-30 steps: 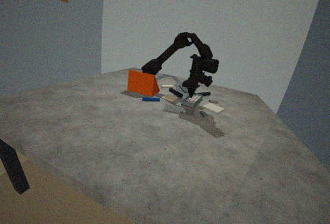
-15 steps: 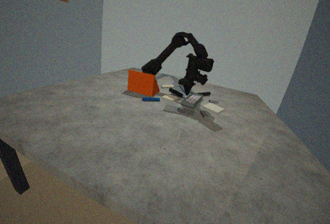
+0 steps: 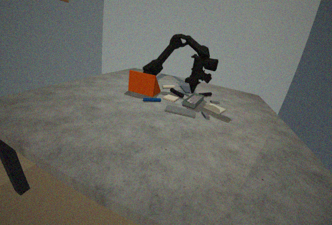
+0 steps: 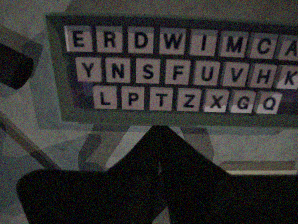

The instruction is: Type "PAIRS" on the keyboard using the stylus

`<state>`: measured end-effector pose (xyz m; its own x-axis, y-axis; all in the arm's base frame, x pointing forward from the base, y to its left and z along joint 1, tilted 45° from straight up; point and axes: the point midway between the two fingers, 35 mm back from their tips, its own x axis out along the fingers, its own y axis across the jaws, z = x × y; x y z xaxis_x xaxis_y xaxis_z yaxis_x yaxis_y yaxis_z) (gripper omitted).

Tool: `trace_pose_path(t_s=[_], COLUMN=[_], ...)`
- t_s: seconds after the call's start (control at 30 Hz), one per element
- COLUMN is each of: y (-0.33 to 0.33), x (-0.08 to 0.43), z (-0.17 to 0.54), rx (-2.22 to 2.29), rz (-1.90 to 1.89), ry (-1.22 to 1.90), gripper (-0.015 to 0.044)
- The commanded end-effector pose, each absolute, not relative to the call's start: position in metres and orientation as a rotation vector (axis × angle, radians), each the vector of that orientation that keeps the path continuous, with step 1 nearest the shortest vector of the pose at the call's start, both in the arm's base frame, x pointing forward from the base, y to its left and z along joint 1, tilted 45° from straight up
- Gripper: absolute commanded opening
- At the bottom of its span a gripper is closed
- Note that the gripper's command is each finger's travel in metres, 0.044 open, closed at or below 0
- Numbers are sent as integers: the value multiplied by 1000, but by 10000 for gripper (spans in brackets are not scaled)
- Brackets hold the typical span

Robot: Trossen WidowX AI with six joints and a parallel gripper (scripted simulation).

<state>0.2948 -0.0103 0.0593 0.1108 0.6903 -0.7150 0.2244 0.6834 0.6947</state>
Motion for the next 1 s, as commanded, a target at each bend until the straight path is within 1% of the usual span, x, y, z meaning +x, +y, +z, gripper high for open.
trace_pose_path(t_s=[0.0,0.2,0.53,0.63,0.73,0.87,0.97], y=[-9,-49,-48,-48,-57,-72,-82], x=[295,289,290,290,278,254,233], z=[62,103,100,98,78,46,24], rx=[810,809,812,822,968,1195,1337], rz=[404,401,398,384,162,-276,-642], ry=[1455,1457,1448,1458,1578,1725,1774], gripper=[0,0,0,79,150,150,150])
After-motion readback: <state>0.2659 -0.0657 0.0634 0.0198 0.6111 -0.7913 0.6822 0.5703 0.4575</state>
